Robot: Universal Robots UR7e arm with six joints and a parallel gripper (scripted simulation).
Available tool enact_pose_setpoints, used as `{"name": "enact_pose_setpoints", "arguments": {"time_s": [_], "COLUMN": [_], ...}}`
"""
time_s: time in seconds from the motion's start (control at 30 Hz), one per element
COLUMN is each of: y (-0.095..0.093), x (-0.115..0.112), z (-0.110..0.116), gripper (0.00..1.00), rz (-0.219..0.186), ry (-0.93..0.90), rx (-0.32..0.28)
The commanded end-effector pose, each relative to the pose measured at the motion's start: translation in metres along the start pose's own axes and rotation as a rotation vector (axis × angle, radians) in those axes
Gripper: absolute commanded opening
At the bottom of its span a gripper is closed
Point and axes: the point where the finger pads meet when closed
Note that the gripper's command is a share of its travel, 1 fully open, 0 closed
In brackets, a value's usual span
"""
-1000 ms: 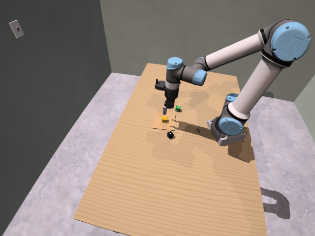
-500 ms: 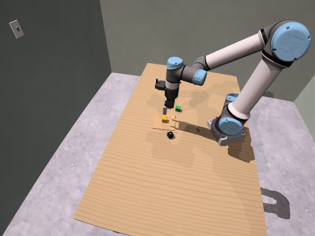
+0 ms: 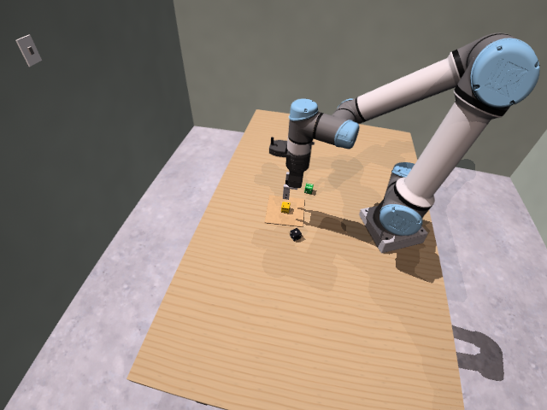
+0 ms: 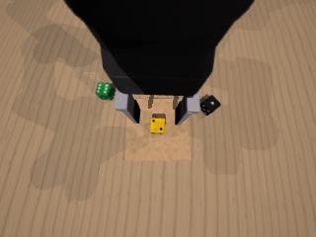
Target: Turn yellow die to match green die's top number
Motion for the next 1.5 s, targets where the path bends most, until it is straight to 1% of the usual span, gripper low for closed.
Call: {"name": "enact_pose_setpoints", "arguments": {"time_s": [0.0, 0.13, 0.3, 0.37, 0.87, 0.97, 1.1, 1.13, 1.37, 1.47], "y": [0.0004, 0.0003, 0.0002, 0.0002, -0.0004, -0.0004, -0.0007, -0.0007, -0.0011, -0.0011], "x": [-0.0003, -0.001, -0.0022, -0.0022, -0.0054, -0.0055, -0.0057, -0.0057, -0.0049, -0.0046], "z": [-0.001, -0.0019, -0.0034, -0.0034, -0.0054, -0.0053, -0.0049, -0.0048, -0.0034, -0.0031], "gripper": [1.0, 1.0, 1.0, 1.0, 1.0, 1.0, 1.0, 1.0, 1.0, 1.0], "rz": [0.0, 0.0, 0.0, 0.0, 0.001, 0.001, 0.001, 0.001, 0.001, 0.001], "ry": [0.038, 0.106, 0.235, 0.235, 0.727, 0.74, 0.907, 0.913, 1.153, 1.19], "rx": [0.001, 0.001, 0.001, 0.001, 0.001, 0.001, 0.001, 0.001, 0.001, 0.001]}}
Point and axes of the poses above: the point where the finger pads meet when closed, its own y axis back along the fingers, its own x axis across the jaws, z = x × y, and after that the axes turned 1 degree about -y, right-handed
